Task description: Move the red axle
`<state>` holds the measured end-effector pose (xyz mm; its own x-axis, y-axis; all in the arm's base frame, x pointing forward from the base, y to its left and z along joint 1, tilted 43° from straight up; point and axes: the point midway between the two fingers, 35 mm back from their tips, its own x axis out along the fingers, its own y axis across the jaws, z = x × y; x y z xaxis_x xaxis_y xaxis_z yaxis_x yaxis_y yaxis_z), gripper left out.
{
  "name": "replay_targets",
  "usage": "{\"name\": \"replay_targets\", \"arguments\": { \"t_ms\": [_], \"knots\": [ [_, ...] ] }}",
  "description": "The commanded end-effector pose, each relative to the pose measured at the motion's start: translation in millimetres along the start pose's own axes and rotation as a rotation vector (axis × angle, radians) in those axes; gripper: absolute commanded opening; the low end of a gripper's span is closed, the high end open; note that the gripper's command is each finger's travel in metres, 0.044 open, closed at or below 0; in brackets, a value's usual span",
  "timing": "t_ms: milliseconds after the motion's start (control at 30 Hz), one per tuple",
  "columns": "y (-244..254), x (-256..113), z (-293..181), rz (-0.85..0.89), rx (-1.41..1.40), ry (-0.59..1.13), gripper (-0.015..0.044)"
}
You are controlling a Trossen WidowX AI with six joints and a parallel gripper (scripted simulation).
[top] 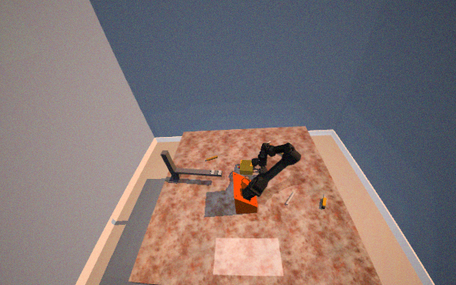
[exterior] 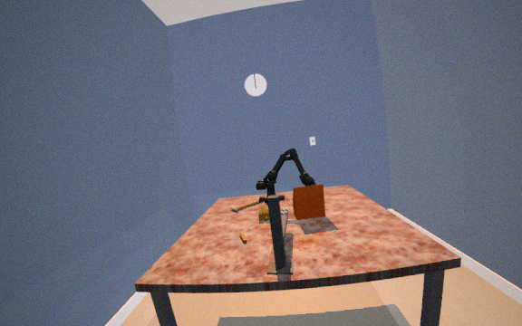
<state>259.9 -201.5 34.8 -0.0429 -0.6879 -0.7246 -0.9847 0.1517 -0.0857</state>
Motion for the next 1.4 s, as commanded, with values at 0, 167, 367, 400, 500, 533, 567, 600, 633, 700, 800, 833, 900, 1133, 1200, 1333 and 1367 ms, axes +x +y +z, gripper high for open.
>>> {"name": "replay_targets", "arguments": {
  "t_ms": [0,167,367,400,500,533,567,600,633,700,800,833,900,1133,1200,1333,1367],
  "knots": [
    [0.1,-0.1,-0.2,0.001,0.002,0.000,0.0289],
    [0.0,-11.8,-0.3,0.000,-0.003,-0.004,0.0420],
    [-0.1,-26.2,-0.3,0.000,-0.003,-0.005,0.0440],
    [-0.1,-28.7,-0.2,0.000,-0.003,-0.005,0.0440],
    [-0.2,-36.0,-0.2,0.000,-0.003,-0.005,0.0440],
    [-0.2,-38.5,-0.2,0.000,-0.003,-0.005,0.0440],
    [-0.2,-40.9,-0.2,0.000,-0.003,-0.005,0.0440],
    [-0.2,-43.3,-0.2,0.000,-0.003,-0.006,0.0440],
    [-0.3,-45.8,-0.2,0.000,-0.003,-0.006,0.0440],
    [-0.3,-50.6,-0.2,0.000,-0.003,-0.006,0.0440],
    [-0.3,-57.8,-0.2,0.000,-0.003,-0.006,0.0440],
    [-0.3,-60.3,-0.2,0.000,-0.003,-0.007,0.0440],
    [-0.3,-56.5,1.9,0.001,0.005,-0.011,0.0440],
    [-11.9,-57.2,25.8,0.004,0.433,-0.021,0.0440],
    [-15.9,-57.6,35.3,0.006,0.598,-0.025,0.0440],
    [-22.8,-58.5,54.6,0.013,0.930,-0.029,0.0440],
    [-24.1,-58.8,60.1,0.016,1.010,-0.030,0.0440]
  ]
}}
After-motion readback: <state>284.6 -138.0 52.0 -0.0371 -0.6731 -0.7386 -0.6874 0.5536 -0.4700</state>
